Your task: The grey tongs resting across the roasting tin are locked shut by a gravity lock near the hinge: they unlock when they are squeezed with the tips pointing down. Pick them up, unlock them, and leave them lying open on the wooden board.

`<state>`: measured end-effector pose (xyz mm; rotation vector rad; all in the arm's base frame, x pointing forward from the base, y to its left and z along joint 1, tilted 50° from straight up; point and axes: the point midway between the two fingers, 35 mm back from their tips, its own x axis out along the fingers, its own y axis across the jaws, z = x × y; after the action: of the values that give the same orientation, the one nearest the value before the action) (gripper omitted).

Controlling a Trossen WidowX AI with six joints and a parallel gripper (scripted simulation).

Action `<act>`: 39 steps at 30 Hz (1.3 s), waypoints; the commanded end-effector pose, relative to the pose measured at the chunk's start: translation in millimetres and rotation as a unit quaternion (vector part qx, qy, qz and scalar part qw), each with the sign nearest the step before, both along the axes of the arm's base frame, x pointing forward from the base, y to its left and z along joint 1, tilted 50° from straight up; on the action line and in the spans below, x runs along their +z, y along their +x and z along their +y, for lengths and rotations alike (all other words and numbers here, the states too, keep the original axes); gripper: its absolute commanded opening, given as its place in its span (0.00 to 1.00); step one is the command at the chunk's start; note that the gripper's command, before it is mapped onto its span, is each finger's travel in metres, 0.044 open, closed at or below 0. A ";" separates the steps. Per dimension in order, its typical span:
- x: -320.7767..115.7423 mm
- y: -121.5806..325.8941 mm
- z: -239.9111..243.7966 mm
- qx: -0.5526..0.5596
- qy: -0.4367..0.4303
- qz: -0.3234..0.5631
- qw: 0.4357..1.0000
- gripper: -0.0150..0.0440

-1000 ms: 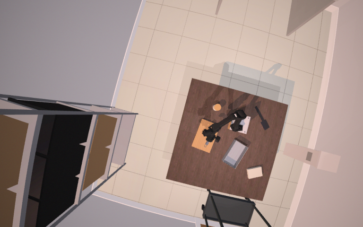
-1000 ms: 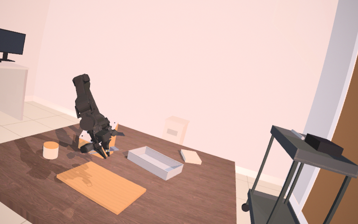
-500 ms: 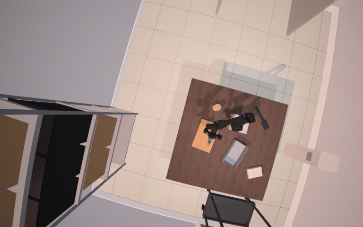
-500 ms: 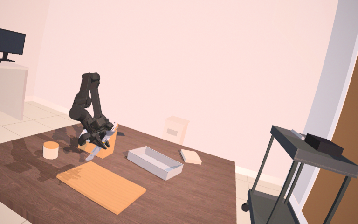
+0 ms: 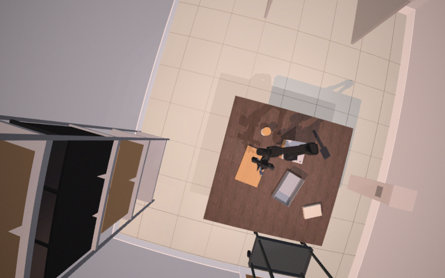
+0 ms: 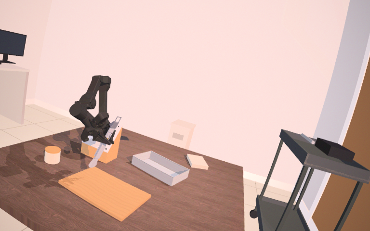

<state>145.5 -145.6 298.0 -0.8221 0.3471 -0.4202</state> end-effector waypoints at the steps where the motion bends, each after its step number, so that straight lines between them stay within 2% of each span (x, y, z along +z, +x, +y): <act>1: 0.9 0.4 1.9 0.006 -0.007 0.000 1.000 0.00; 30: 0.9 0.4 1.9 0.006 -0.007 0.000 1.000 0.00; 39: -7.2 2.6 -15.6 -0.038 0.061 0.015 0.997 0.00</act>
<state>146.5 -155.3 293.2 -0.7535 0.3969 -0.4419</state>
